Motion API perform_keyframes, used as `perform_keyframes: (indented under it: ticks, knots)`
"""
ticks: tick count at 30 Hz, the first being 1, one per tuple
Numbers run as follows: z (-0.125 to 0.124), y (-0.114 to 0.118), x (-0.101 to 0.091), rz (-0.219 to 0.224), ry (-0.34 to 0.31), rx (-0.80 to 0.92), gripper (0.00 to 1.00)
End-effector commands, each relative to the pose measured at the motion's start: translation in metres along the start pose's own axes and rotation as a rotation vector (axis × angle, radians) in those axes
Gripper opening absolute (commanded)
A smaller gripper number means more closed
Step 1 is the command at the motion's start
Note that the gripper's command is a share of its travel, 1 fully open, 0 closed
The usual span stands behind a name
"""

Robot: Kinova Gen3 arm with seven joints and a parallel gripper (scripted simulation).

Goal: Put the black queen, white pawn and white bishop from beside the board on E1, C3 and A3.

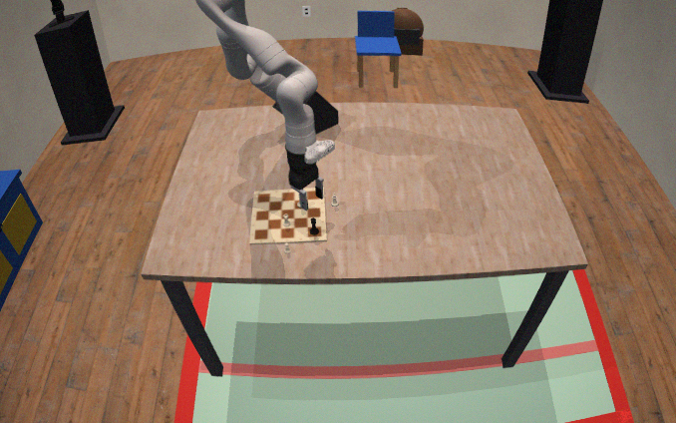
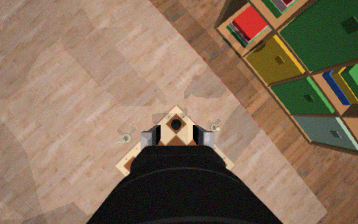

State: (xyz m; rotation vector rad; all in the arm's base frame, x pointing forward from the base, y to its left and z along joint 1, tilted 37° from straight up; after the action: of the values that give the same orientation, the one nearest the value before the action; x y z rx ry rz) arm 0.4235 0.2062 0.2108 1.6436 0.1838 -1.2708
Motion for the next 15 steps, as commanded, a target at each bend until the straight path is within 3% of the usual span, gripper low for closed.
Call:
perform_keyframes:
  ticks: [1, 15]
  knots:
    - [-0.0004, -0.0001, -0.0006, 0.0, 0.002, 0.0, 1.0]
    - [-0.0006, 0.0004, -0.0006, 0.0, 0.002, 0.01, 1.0]
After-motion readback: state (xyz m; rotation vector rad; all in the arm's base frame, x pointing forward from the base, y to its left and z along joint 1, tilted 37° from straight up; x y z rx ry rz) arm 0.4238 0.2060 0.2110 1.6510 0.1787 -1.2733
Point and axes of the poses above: the point where the finger pads meet when closed, its own x axis out along the fingers, its own y axis across the jaws, z = x × y, the point moved 8 cm from there along -x, back along the fingers, and after that the axes turned 3 degrees about x, right-handed, at the moved point
